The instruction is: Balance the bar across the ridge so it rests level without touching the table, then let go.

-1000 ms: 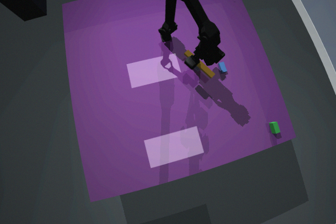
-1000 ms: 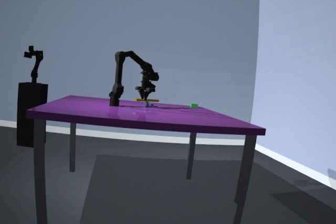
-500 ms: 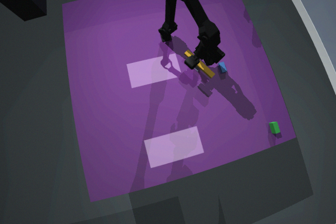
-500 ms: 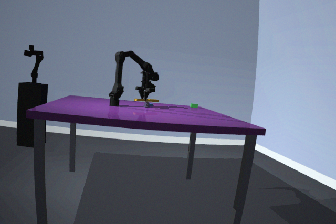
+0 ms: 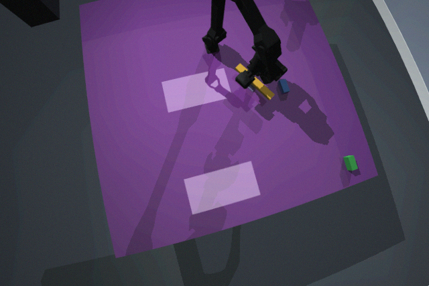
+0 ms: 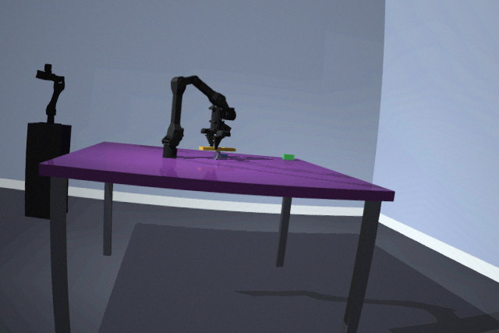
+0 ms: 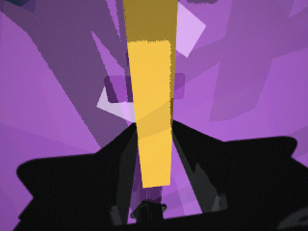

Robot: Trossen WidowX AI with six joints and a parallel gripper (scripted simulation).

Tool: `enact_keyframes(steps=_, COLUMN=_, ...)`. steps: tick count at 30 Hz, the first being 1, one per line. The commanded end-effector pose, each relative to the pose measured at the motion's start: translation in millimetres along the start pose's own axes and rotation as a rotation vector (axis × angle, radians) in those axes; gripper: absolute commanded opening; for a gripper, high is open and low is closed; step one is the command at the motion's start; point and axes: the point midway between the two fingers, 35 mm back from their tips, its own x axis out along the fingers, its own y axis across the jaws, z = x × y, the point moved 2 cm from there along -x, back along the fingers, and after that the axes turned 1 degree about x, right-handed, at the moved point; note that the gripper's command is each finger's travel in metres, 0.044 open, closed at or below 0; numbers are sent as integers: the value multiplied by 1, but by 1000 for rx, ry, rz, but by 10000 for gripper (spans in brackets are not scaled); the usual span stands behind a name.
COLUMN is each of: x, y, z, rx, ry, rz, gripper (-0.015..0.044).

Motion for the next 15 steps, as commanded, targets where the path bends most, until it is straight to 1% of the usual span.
enact_keyframes(steps=1, x=0, y=0, z=0, rx=0, ry=0, rz=0, gripper=0)
enact_keyframes(steps=8, x=0, y=0, z=0, rx=0, ry=0, rz=0, gripper=0)
enact_keyframes(steps=14, x=0, y=0, z=0, rx=0, ry=0, rz=0, gripper=157)
enact_keyframes(steps=15, x=0, y=0, z=0, rx=0, ry=0, rz=0, gripper=167)
